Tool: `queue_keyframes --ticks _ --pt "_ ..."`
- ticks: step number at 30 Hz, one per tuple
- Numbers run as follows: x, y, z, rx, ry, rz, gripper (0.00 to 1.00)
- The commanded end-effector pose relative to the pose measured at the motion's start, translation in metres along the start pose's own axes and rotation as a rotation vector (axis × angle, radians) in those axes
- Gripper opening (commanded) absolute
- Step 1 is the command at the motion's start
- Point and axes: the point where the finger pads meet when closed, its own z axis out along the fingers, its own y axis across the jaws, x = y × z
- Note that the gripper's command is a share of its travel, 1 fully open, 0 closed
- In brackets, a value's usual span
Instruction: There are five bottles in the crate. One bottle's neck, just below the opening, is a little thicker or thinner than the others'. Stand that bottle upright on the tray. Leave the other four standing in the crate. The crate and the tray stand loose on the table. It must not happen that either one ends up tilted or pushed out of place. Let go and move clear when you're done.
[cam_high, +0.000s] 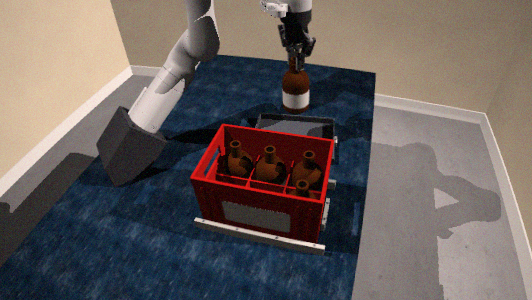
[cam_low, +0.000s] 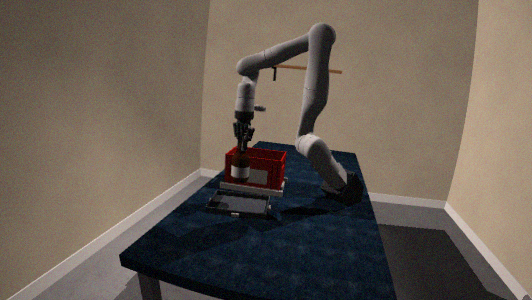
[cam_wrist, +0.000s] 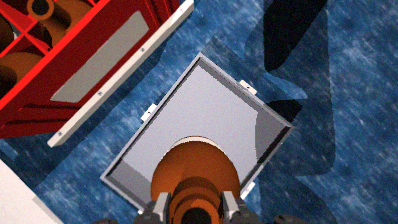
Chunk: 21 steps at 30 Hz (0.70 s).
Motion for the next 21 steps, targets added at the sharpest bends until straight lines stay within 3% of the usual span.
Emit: queue_keyframes --ticks 1,21 --pt "0.001 0.002 0.005 -0.008 0.007 -0.002 0.00" --pt "0.001 0.002 0.058 -0.008 0.007 -0.002 0.00"
